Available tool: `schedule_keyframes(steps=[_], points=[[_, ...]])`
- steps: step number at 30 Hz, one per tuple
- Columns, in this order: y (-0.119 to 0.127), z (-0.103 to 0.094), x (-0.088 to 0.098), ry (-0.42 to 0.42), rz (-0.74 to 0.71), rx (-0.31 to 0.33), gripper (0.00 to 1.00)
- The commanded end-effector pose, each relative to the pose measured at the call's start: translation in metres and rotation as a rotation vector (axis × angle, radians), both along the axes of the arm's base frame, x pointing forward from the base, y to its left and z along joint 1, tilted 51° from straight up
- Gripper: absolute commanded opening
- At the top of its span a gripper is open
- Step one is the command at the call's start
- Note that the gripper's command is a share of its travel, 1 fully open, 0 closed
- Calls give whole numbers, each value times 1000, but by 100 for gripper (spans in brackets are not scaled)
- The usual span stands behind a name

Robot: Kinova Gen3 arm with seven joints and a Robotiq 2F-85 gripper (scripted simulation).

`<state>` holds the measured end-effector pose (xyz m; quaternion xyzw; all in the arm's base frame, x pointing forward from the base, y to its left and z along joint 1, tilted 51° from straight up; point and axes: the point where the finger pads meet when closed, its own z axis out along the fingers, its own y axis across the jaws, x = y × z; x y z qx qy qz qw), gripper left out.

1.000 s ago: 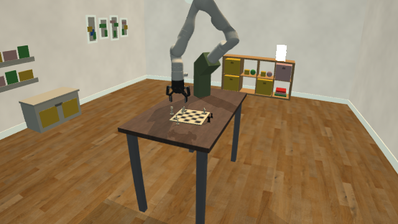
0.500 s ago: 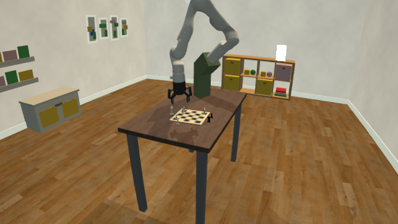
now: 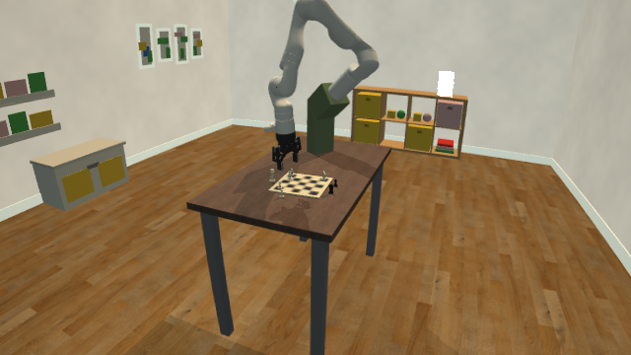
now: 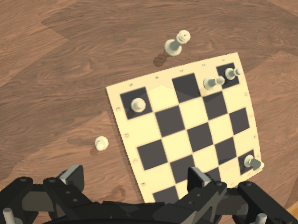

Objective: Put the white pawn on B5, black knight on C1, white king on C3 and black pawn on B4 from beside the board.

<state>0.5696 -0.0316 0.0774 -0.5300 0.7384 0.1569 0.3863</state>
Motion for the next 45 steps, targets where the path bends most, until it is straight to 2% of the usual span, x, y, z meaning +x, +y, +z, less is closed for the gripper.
schedule_keyframes(steps=[1, 2, 4, 19, 21, 28, 35, 38, 45], points=[[-2, -5, 0, -111, 108, -56, 100], [-1, -6, 0, -146, 144, -78, 100], [-1, -6, 0, -146, 144, -78, 100], [-1, -11, 12, -659, 636, -421, 100], [-1, -11, 12, -659, 636, -421, 100], [-4, -10, 21, -854, 813, -565, 100], [-8, -9, 28, -1002, 946, -685, 100], [-9, -9, 29, -1018, 962, -699, 100], [-12, -8, 34, -1108, 1044, -779, 100]])
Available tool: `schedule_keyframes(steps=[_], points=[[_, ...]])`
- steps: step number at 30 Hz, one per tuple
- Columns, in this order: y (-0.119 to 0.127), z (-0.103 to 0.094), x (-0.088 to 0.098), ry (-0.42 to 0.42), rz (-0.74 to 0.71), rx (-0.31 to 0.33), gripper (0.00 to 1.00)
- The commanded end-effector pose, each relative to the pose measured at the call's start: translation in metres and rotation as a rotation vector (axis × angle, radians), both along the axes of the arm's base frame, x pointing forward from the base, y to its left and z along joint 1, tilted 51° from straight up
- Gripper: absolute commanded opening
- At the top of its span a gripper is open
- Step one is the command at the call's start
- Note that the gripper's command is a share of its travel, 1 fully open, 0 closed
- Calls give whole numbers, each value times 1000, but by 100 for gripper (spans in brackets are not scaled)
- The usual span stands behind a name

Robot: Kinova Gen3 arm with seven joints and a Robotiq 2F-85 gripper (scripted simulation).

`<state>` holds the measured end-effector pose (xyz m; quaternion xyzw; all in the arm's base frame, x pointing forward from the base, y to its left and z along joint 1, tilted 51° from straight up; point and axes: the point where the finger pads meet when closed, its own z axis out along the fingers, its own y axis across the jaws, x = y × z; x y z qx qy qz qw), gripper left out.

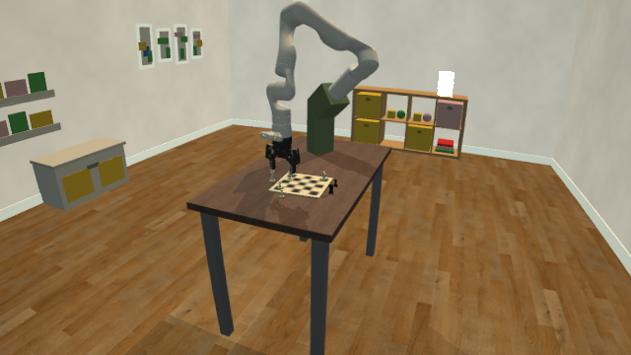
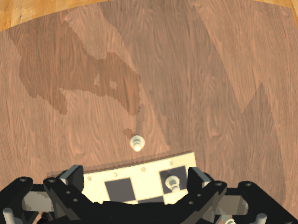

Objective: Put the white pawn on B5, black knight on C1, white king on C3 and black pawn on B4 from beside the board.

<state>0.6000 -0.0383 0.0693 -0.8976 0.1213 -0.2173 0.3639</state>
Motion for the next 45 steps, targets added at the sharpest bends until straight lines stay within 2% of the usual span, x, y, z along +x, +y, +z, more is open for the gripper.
schedule_keyframes(steps=[1, 8, 19, 20, 45], points=[[-5, 1, 5, -47, 24, -25, 100], [-7, 1, 7, -91, 59, -58, 100], [-7, 1, 7, -102, 67, -66, 100], [-7, 1, 7, -102, 67, -66, 34], [-7, 1, 7, -102, 68, -66, 34]])
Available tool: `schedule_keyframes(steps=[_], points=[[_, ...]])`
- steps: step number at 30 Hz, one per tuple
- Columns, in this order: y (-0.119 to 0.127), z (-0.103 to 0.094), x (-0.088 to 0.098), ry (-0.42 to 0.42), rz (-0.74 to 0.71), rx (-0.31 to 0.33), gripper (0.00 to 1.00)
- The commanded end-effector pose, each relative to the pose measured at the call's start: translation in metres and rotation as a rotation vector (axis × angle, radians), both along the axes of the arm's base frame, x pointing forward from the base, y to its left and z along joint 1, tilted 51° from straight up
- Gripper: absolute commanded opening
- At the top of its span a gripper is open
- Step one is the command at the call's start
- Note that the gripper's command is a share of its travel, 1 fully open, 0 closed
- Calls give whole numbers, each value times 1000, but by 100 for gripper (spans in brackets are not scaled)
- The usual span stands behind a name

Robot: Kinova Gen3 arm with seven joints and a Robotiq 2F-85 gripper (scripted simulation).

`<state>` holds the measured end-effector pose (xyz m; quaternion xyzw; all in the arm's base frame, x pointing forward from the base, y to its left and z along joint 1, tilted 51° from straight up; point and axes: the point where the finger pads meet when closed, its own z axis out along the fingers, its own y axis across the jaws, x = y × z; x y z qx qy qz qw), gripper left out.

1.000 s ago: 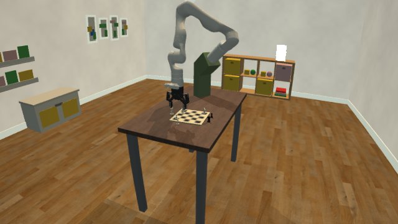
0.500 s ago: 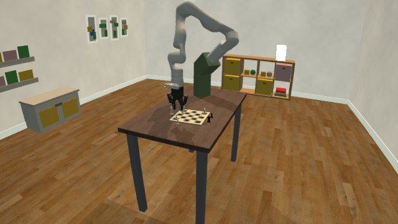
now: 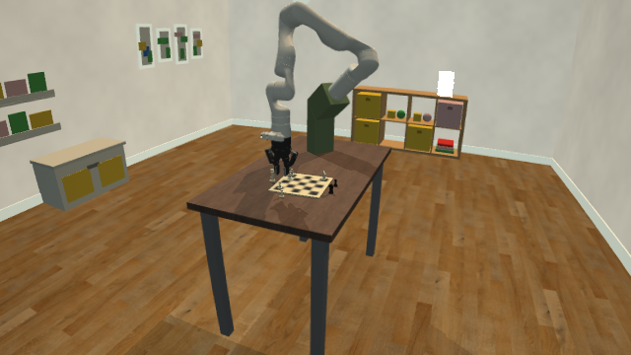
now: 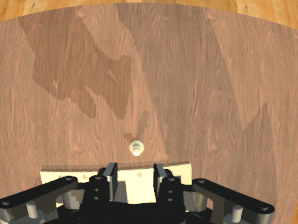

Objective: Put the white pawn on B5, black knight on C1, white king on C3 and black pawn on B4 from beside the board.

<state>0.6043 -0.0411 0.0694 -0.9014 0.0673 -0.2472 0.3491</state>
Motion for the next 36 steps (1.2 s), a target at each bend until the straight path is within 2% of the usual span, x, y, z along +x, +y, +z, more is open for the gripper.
schedule_keyframes(steps=[1, 20, 36], points=[[-4, 1, 3, -15, -2, -5, 34], [-3, 0, 4, -15, -2, -5, 34], [5, -9, 12, -15, -2, -5, 34]])
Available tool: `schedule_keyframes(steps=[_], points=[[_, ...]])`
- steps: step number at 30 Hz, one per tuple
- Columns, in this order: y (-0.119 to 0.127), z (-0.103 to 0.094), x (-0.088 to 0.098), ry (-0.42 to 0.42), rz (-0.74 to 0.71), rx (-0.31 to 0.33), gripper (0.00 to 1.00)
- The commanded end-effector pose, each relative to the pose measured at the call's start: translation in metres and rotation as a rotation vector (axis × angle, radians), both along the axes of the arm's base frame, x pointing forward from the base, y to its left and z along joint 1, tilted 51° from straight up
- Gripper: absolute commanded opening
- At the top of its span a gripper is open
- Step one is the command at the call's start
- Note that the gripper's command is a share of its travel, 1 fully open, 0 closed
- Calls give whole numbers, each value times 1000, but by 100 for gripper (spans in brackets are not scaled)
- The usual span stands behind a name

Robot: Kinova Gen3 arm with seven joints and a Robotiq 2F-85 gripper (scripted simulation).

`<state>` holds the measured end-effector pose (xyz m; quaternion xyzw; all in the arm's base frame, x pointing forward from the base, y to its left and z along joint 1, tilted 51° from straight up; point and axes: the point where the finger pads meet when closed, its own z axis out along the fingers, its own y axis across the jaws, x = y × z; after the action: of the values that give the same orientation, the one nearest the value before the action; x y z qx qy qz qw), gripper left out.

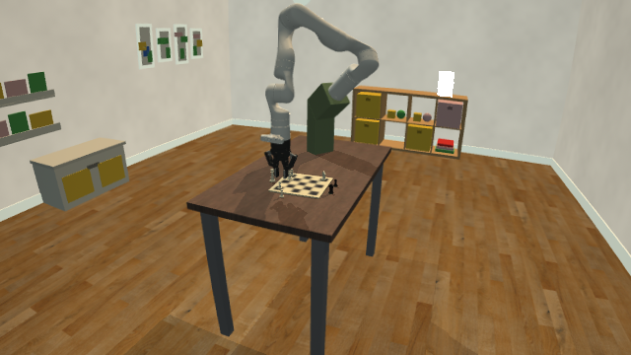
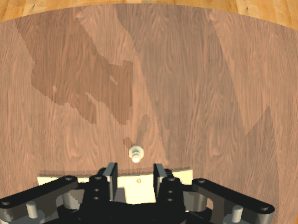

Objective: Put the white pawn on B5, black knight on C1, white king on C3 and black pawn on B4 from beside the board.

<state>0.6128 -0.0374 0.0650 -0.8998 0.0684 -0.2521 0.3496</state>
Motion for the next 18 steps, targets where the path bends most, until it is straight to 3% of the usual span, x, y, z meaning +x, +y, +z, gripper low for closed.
schedule_keyframes(steps=[1, 18], points=[[2, -6, 4, -6, 4, -7, 34], [16, -20, 16, -6, 4, -7, 34]])
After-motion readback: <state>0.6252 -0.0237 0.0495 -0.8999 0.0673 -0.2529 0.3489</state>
